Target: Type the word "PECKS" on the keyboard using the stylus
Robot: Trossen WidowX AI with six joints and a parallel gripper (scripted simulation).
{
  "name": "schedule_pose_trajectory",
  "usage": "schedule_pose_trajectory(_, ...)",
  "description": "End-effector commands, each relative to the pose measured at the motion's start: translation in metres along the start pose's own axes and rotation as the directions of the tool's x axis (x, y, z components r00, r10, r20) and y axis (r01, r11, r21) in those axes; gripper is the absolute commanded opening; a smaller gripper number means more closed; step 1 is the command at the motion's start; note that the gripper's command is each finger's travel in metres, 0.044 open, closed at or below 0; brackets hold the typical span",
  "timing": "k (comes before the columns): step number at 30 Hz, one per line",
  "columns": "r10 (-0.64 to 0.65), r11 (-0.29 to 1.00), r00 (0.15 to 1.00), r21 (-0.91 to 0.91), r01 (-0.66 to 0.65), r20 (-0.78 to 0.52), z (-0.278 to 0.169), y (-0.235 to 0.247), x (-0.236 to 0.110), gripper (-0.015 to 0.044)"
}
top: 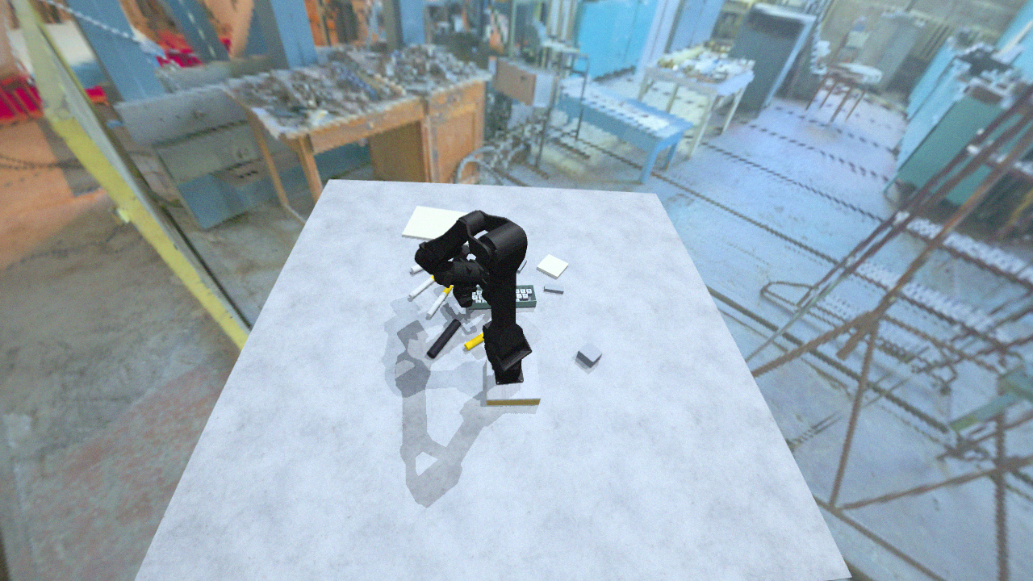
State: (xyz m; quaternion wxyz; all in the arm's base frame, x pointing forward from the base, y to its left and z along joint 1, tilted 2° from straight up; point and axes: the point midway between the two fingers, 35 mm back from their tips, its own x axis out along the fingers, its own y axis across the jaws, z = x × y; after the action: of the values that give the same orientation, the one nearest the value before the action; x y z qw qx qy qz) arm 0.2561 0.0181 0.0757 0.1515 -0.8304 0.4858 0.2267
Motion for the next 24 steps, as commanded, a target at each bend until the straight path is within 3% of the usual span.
schedule_pose_trajectory(1, -0.007, 1.0, 1.0, 0.006, 0.007, -0.003, -0.018, -0.002, -0.01, 0.0081)
schedule_pose_trajectory(12, -0.004, 1.0, 1.0, 0.007, 0.004, 0.001, -0.016, -0.001, -0.009, 0.0085)
schedule_pose_trajectory(15, -0.004, 1.0, 1.0, 0.007, 0.004, 0.001, -0.016, -0.001, -0.009, 0.0065)
schedule_pose_trajectory(18, -0.004, 1.0, 1.0, 0.007, 0.004, 0.004, -0.018, 0.001, -0.006, 0.0)
schedule_pose_trajectory(24, -0.005, 1.0, 1.0, 0.007, 0.005, 0.012, -0.028, 0.01, 0.01, 0.0)
